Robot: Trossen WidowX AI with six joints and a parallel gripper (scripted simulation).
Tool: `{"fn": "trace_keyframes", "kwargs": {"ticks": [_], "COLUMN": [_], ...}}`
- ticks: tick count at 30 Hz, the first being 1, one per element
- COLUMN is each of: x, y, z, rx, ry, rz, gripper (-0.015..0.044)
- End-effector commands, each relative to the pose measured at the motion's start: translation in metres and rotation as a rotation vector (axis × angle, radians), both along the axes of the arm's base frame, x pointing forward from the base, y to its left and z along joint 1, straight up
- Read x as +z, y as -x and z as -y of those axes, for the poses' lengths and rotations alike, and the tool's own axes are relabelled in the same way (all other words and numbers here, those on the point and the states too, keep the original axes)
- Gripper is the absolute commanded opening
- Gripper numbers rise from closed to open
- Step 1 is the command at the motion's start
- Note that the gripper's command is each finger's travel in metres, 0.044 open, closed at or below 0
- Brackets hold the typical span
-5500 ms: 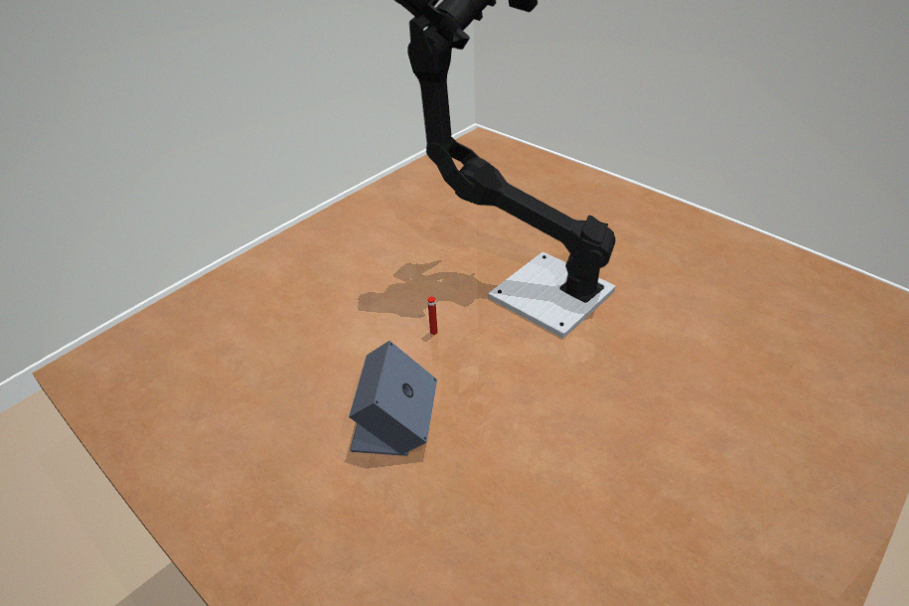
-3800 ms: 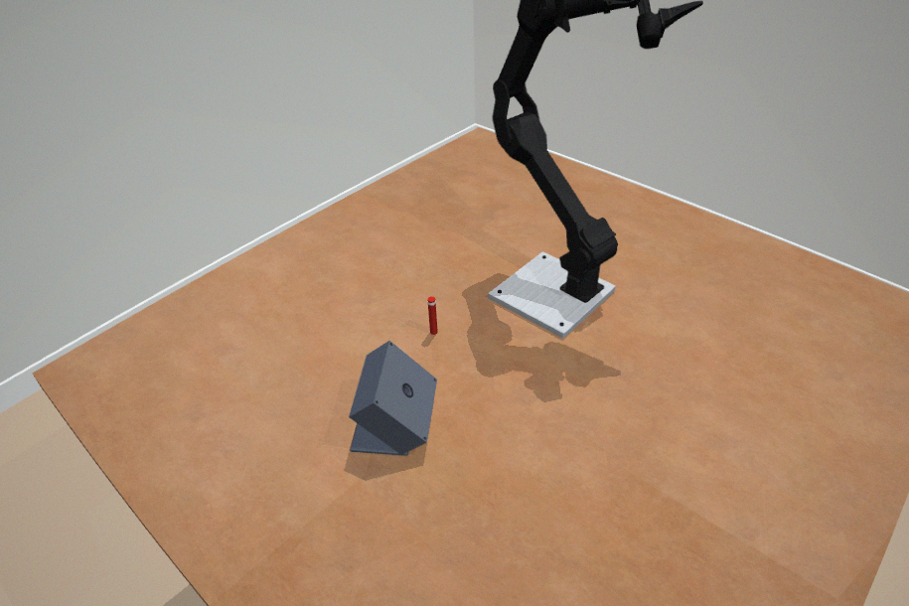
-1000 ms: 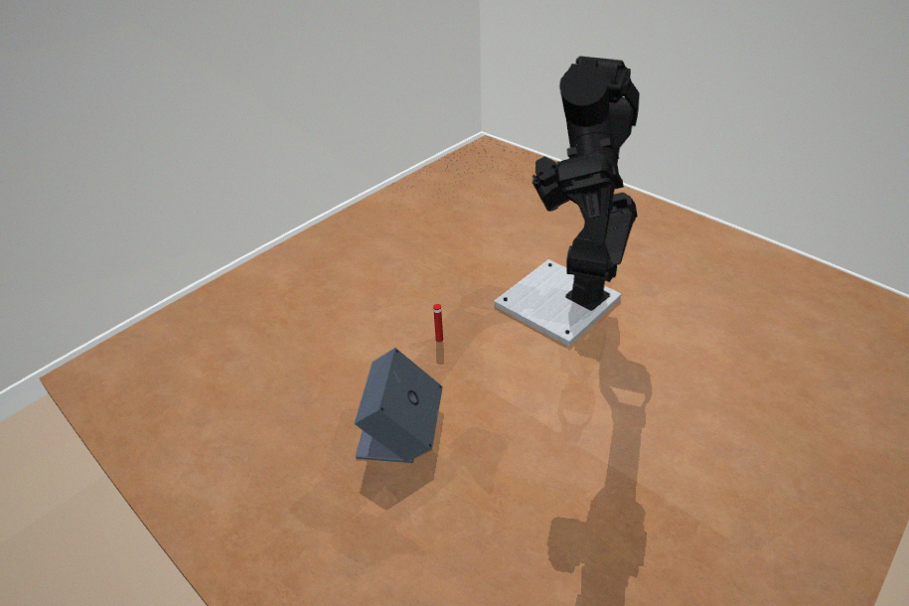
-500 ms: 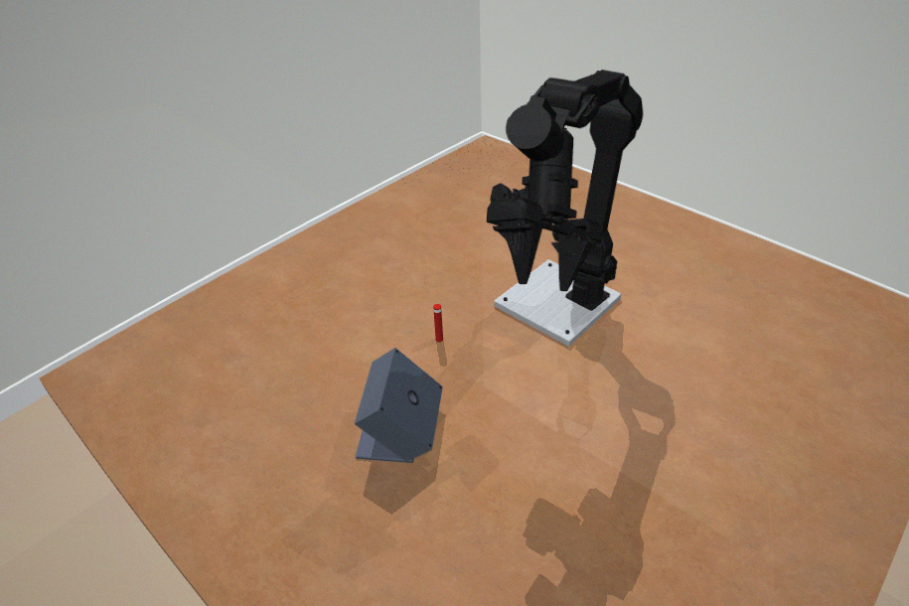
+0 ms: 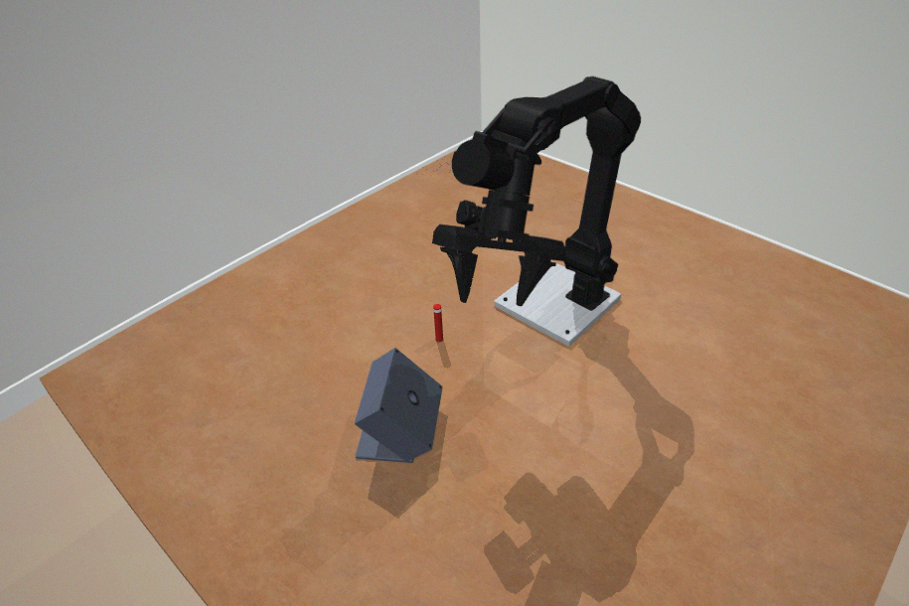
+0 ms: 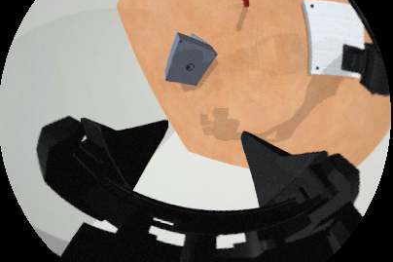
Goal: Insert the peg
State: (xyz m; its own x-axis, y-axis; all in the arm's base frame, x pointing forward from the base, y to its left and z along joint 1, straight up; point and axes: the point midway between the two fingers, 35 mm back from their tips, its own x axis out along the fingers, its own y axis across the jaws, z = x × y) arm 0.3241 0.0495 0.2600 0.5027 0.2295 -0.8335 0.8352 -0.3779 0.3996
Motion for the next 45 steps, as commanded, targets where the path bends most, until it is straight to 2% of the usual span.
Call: {"fn": "trace_keyframes", "kwargs": {"ticks": [1, 17, 32, 40, 45], "x": [-0.013, -0.064, -0.108, -0.129, -0.131], "y": [-0.003, 0.004, 0.030, 0.049, 0.051], "z": [0.017, 0.091, 0.154, 0.184, 0.186], "rx": [-0.079, -0.426, -0.758, -0.927, -0.941], "ry": [0.002, -0.002, -0.021, -0.033, -0.034], "rz": [-0.053, -0.260, -0.461, -0.565, -0.574], "gripper": [0.0440, 0.0440, 0.0440, 0.0440, 0.0440]}}
